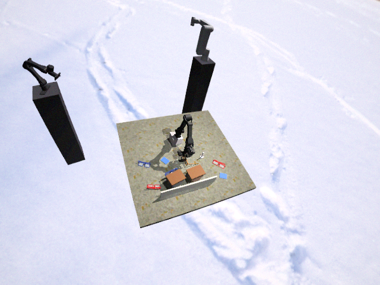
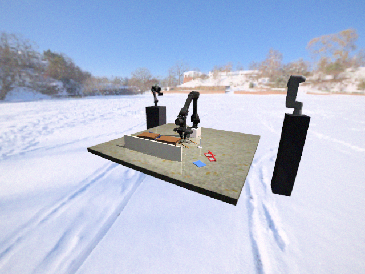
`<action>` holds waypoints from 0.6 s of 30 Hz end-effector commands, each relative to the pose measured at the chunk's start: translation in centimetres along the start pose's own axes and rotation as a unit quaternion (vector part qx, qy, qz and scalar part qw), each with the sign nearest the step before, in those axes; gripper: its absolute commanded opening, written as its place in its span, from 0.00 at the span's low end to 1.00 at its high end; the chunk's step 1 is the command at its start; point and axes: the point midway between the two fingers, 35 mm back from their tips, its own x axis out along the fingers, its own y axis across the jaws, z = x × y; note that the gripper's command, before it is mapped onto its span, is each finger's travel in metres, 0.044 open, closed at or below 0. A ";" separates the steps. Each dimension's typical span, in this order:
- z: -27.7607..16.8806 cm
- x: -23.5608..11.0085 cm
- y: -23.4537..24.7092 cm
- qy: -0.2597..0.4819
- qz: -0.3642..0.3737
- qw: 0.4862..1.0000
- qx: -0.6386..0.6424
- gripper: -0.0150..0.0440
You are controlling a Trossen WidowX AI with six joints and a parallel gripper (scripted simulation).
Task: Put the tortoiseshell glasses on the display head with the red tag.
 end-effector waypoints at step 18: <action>-0.2 1.2 0.0 0.001 0.000 1.000 0.000 0.38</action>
